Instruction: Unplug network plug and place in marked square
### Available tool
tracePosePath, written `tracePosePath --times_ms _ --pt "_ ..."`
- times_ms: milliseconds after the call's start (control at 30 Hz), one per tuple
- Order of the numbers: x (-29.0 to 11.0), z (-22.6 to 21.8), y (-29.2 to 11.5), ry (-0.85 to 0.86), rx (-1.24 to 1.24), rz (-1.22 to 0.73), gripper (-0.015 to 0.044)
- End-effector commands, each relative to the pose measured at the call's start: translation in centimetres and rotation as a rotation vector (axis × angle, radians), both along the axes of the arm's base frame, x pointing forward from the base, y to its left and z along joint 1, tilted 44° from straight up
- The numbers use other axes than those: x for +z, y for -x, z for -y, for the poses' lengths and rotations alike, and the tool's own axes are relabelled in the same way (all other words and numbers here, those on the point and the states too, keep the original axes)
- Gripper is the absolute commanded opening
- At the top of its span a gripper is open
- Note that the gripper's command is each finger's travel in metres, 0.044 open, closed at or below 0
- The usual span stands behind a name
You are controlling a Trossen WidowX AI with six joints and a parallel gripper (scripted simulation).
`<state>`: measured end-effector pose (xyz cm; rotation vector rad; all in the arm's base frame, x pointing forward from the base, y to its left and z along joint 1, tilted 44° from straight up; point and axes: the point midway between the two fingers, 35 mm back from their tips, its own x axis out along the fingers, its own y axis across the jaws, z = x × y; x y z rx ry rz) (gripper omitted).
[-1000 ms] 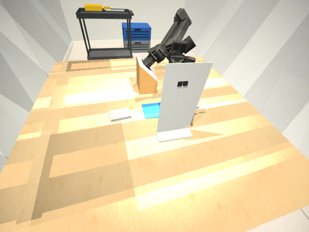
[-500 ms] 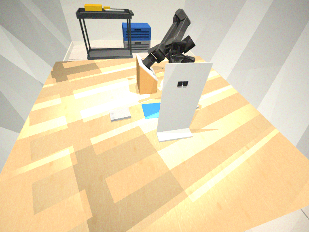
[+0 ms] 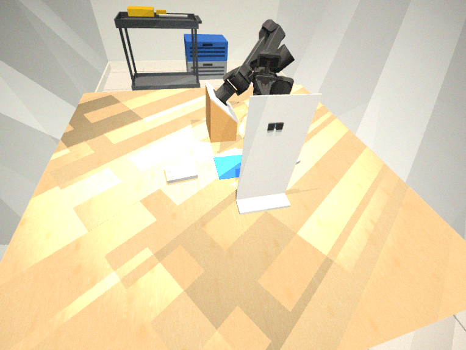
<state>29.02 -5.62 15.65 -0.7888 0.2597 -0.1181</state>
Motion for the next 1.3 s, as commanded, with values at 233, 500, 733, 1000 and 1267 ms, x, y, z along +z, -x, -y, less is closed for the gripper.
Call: tracePosePath --times_ms 233,500,733,1000,1267 --pt "2.5 1.7 1.0 0.009 0.001 0.019 0.0" --pt "3.3 2.2 1.6 0.009 0.002 0.02 0.0" --pt "1.7 1.9 1.0 0.043 0.06 -0.045 0.0" --pt "-0.6 1.3 0.3 0.087 0.152 -0.131 0.0" --pt "-2.9 0.6 -0.1 0.122 0.248 -0.206 0.0"
